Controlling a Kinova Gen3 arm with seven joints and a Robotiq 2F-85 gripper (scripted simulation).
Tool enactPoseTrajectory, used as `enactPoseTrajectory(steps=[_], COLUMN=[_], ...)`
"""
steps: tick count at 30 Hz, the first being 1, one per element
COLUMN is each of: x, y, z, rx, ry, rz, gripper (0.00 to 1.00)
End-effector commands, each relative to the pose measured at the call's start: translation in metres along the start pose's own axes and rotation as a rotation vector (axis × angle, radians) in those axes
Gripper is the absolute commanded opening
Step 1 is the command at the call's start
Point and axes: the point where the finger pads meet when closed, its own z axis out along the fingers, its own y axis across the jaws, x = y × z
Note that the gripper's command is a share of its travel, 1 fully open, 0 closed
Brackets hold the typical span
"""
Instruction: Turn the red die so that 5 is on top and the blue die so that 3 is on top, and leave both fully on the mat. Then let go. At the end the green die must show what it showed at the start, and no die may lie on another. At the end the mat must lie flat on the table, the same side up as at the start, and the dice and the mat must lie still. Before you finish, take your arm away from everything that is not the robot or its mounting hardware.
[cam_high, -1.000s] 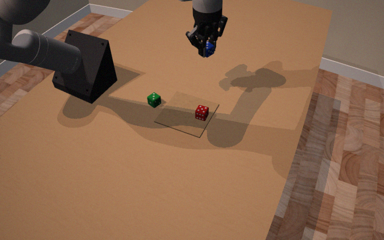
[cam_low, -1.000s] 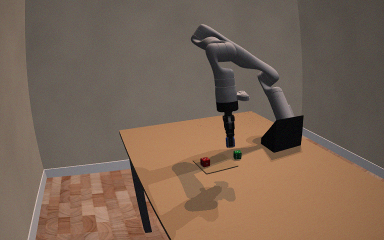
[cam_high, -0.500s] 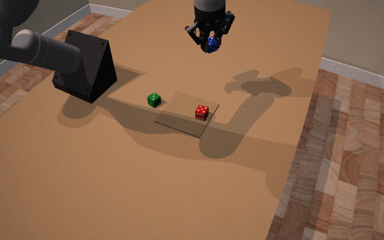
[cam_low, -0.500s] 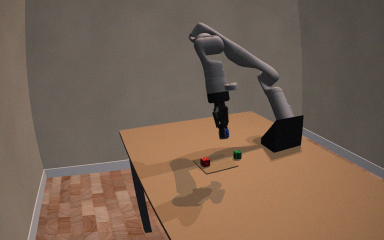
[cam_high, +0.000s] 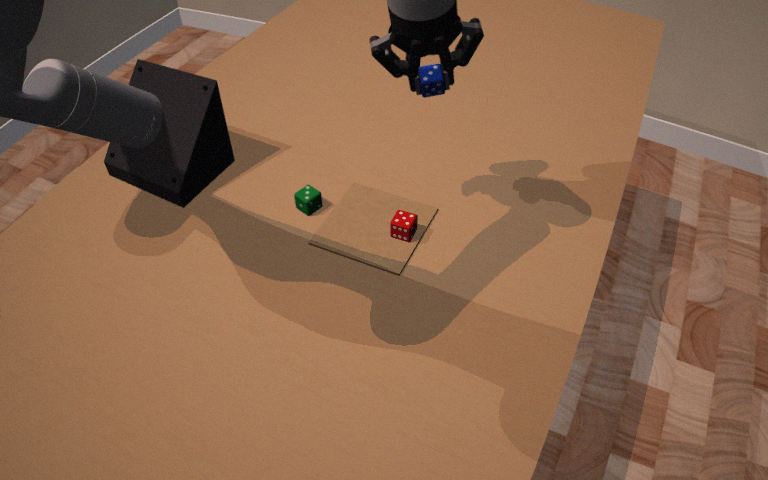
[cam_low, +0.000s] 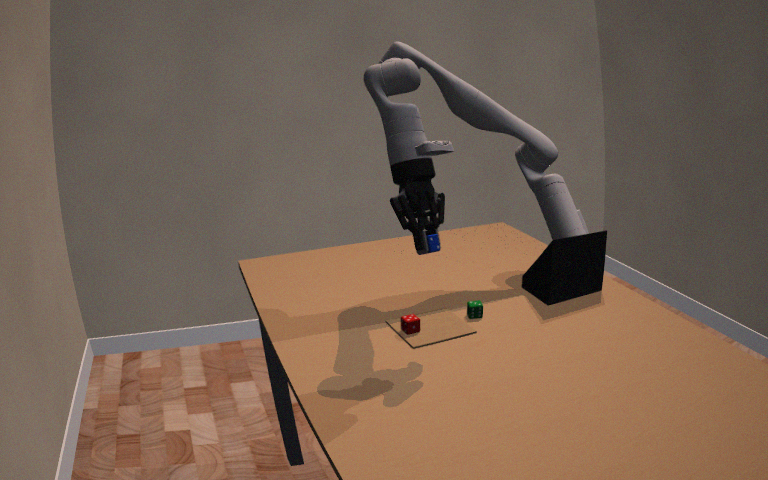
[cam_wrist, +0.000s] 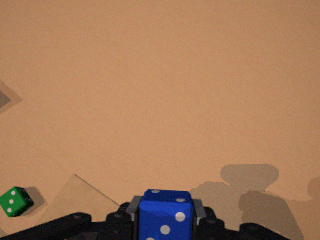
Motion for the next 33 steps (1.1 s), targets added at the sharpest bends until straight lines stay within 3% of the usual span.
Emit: enactPoseTrajectory(steps=[1,3,18,20,33], x=[-0.018,-0.018,-0.071,-0.071,-0.124], y=[0.004,0.004,0.007,0.007,-0.008], z=[-0.021,-0.021,-0.101,-0.101,-0.181], rx=[-0.040,-0.040,-0.172,-0.172,-0.281], ry=[0.014,0.014,0.156,0.156,0.308], rz=[0.084,0.084,0.588,0.588,1.074], gripper=[0.26,0.26,0.26,0.26,0.26])
